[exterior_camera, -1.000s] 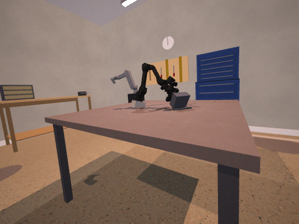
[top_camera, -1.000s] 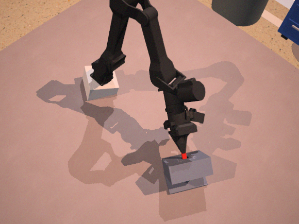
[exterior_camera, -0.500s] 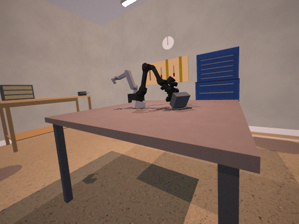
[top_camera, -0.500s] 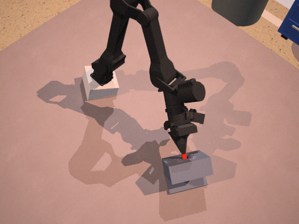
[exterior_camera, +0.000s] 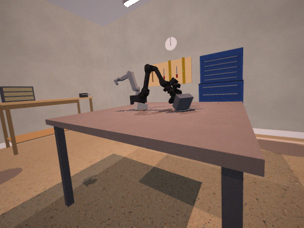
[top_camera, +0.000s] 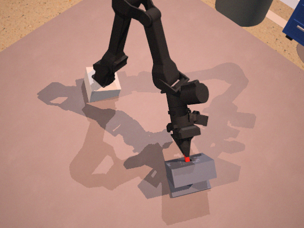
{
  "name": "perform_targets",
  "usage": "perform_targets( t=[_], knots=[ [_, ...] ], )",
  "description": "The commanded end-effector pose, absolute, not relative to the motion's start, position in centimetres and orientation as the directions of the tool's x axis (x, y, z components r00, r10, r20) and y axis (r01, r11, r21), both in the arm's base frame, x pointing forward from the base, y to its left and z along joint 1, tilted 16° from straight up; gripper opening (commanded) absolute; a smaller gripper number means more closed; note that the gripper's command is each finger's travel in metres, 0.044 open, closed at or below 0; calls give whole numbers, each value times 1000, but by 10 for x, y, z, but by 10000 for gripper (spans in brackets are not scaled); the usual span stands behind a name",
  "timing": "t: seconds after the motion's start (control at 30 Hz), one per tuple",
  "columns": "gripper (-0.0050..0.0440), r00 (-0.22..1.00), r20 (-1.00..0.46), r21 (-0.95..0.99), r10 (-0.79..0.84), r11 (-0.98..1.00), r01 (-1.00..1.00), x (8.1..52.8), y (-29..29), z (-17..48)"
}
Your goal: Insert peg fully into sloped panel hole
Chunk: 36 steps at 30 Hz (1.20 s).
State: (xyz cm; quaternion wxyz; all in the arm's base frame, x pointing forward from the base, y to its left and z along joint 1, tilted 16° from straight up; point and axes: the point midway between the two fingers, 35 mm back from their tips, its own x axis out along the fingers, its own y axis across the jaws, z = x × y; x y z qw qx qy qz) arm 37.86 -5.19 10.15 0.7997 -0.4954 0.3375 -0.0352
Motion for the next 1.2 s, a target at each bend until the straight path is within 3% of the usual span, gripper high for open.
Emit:
perform_targets(
  t=[0.0,0.03,0.43,1.17],
  knots=[
    [168,782,-485,-823,-391,507,-257,381,-52,111],
    [168,782,-485,-823,-391,507,-257,381,-52,111],
    [440,782,-485,-823,-391,507,-257,381,-52,111],
    [440,781,-490,-819,-387,510,-261,349,-32,134]
  ],
)
